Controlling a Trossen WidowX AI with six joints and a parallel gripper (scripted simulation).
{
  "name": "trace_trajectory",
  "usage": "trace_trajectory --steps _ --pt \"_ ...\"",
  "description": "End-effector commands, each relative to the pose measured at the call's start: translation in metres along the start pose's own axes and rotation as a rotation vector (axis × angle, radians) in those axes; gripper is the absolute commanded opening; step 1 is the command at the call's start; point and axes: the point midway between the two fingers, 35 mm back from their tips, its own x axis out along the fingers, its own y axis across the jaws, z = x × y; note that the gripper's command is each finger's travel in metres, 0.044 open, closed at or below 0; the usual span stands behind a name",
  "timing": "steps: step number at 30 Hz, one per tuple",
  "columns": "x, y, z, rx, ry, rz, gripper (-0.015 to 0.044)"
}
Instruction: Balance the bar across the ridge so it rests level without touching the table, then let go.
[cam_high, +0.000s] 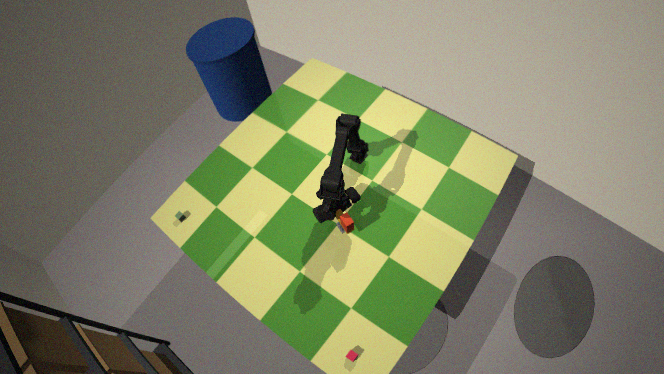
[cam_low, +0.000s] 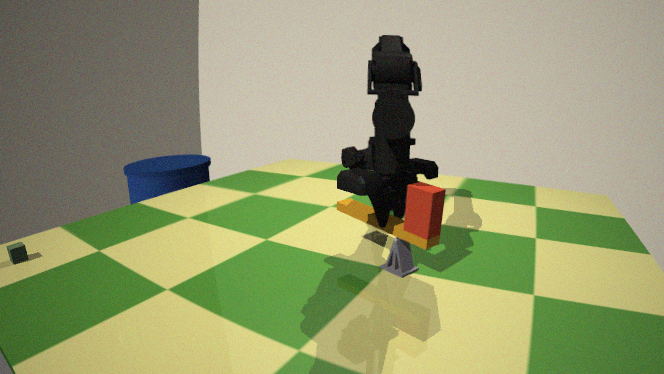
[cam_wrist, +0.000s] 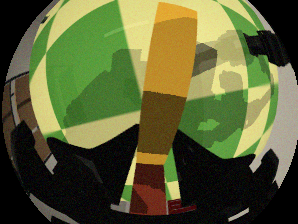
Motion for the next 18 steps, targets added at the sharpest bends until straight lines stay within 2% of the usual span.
trace_trajectory --steps 1,18 --pt "0.0002 0.0005 -0.0004 0.0 0.002 0.002 0.0" --pt "0.0017 0.0005 -0.0005 0.0 0.002 0.002 0.0"
